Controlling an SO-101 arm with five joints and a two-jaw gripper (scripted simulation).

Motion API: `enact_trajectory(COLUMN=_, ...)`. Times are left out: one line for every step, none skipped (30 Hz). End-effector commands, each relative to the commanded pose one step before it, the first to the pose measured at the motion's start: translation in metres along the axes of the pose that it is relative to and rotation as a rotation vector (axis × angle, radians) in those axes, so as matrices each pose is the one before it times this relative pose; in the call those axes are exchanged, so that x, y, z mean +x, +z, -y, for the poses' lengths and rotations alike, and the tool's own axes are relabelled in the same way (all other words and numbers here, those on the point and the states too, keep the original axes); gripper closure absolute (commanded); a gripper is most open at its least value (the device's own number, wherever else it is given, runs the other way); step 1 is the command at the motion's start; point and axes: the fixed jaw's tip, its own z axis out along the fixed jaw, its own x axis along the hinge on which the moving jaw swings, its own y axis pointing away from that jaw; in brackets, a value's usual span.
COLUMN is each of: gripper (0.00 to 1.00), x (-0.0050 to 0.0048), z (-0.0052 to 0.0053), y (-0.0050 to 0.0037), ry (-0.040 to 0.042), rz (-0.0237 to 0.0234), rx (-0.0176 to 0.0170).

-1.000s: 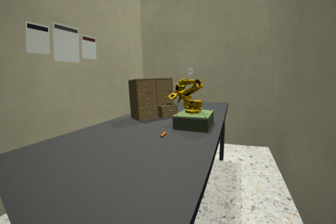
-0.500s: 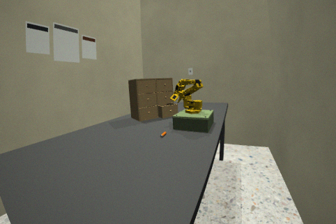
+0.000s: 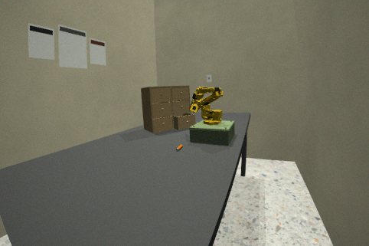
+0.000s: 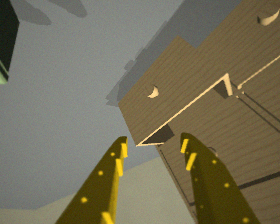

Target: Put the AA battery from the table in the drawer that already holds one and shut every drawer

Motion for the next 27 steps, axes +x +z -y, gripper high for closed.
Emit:
enact_trajectory(gripper=0.79, x=-0.002979, z=-0.00134, y=0.000789, ry=-0.10426, rz=0.01228, rx=-0.00242)
enact_trajectory(gripper=0.79, x=0.000112, z=0.0001, y=0.000002, ry=-0.02515, rz=0.00027, rx=0.00032)
enact_trajectory(gripper=0.79, x=0.000113, z=0.0001, y=0.000003, ry=-0.02515, rz=0.00027, rx=0.00032)
enact_trajectory(gripper=0.79, x=0.000117, z=0.00011, y=0.000002, ry=-0.02515, rz=0.00026, rx=0.00033)
enact_trajectory(gripper=0.79, x=0.000118, z=0.00011, y=0.000003, ry=-0.02515, rz=0.00026, rx=0.00033)
enact_trajectory(gripper=0.79, x=0.000122, z=0.00011, y=0.000002, ry=-0.02515, rz=0.00024, rx=0.00035)
enact_trajectory(gripper=0.79, x=0.000123, z=0.00011, y=0.000003, ry=-0.02515, rz=0.00024, rx=0.00034)
enact_trajectory(gripper=0.79, x=0.000127, z=0.00011, y=0.000003, ry=-0.02515, rz=0.00022, rx=0.00036)
enact_trajectory(gripper=0.79, x=0.000128, z=0.00011, y=0.000003, ry=-0.02515, rz=0.00022, rx=0.00035)
enact_trajectory(gripper=0.79, x=0.0, z=0.0, y=0.0, ry=0.0, rz=0.0, rx=0.0)
enact_trajectory(gripper=0.79, x=0.0, z=0.0, y=0.0, ry=0.0, rz=0.0, rx=0.0)
enact_trajectory(gripper=0.79, x=0.000132, z=0.00012, y=0.000003, ry=-0.02515, rz=0.00021, rx=0.00037)
enact_trajectory(gripper=0.79, x=0.000133, z=0.00012, y=0.000003, ry=-0.02515, rz=0.00021, rx=0.00037)
enact_trajectory(gripper=0.79, x=0.000137, z=0.00012, y=0.000003, ry=-0.02515, rz=0.00019, rx=0.00038)
enact_trajectory(gripper=0.79, x=0.000139, z=0.00012, y=0.000003, ry=-0.02515, rz=0.00019, rx=0.00037)
enact_trajectory(gripper=0.79, x=0.000143, z=0.00012, y=0.000003, ry=-0.02515, rz=0.00017, rx=0.00039)
enact_trajectory(gripper=0.79, x=0.000144, z=0.00012, y=0.000003, ry=-0.02515, rz=0.00017, rx=0.00038)
enact_trajectory(gripper=0.79, x=0.000148, z=0.00012, y=0.000003, ry=-0.02515, rz=0.00015, rx=0.00039)
enact_trajectory(gripper=0.79, x=0.00015, z=0.00012, y=0.000003, ry=-0.02515, rz=0.00015, rx=0.00039)
enact_trajectory(gripper=0.79, x=0.000154, z=0.00013, y=0.000003, ry=-0.02515, rz=0.00013, rx=0.0004)
enact_trajectory(gripper=0.79, x=0.000155, z=0.00013, y=0.000004, ry=-0.02515, rz=0.00013, rx=0.0004)
enact_trajectory(gripper=0.79, x=0.00016, z=0.00013, y=0.000003, ry=-0.02515, rz=0.00011, rx=0.00041)
enact_trajectory(gripper=0.79, x=0.000161, z=0.00013, y=0.000004, ry=-0.02515, rz=0.00011, rx=0.0004)
enact_trajectory(gripper=0.79, x=0.000166, z=0.00013, y=0.000003, ry=-0.02515, rz=0.00009, rx=0.00041)
enact_trajectory(gripper=0.79, x=0.000167, z=0.00013, y=0.000004, ry=-0.02515, rz=0.00009, rx=0.00041)
enact_trajectory(gripper=0.79, x=0.000172, z=0.00013, y=0.000003, ry=-0.02515, rz=0.00007, rx=0.00042)
enact_trajectory(gripper=0.79, x=0.0, z=0.0, y=0.0, ry=0.0, rz=0.0, rx=0.0)
